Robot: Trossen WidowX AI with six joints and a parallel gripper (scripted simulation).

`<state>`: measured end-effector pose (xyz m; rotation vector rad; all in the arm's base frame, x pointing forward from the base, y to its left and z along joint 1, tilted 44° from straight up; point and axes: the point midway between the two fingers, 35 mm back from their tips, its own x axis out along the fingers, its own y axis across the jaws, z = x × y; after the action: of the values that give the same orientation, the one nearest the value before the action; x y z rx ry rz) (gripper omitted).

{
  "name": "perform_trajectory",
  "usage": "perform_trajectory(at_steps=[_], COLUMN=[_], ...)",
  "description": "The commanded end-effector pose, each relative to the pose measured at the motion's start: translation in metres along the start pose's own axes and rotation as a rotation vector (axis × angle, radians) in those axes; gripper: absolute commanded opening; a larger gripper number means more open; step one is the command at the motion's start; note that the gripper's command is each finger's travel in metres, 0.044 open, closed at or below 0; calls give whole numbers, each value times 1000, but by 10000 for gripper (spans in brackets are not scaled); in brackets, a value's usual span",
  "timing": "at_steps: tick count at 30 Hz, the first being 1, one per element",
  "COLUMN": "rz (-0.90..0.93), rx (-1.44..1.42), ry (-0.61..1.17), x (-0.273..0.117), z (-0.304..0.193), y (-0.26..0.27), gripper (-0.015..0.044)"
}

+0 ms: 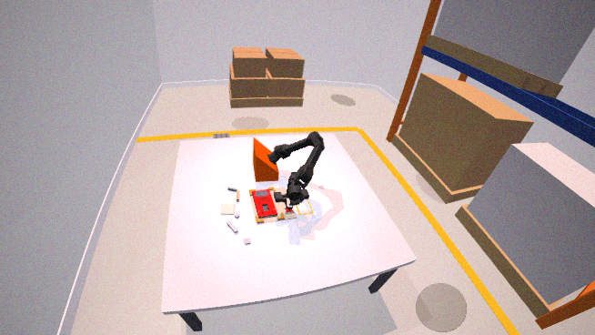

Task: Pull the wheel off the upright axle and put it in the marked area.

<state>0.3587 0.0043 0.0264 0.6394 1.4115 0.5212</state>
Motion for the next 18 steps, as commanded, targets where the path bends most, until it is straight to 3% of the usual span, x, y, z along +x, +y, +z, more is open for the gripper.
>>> perform_trajectory(at_steps=[1, 18], rz=[0, 0], rx=[4, 4], ry=[-9, -12], x=[-6, -12], z=[0, 0], y=[-1, -1], gripper=[0, 0])
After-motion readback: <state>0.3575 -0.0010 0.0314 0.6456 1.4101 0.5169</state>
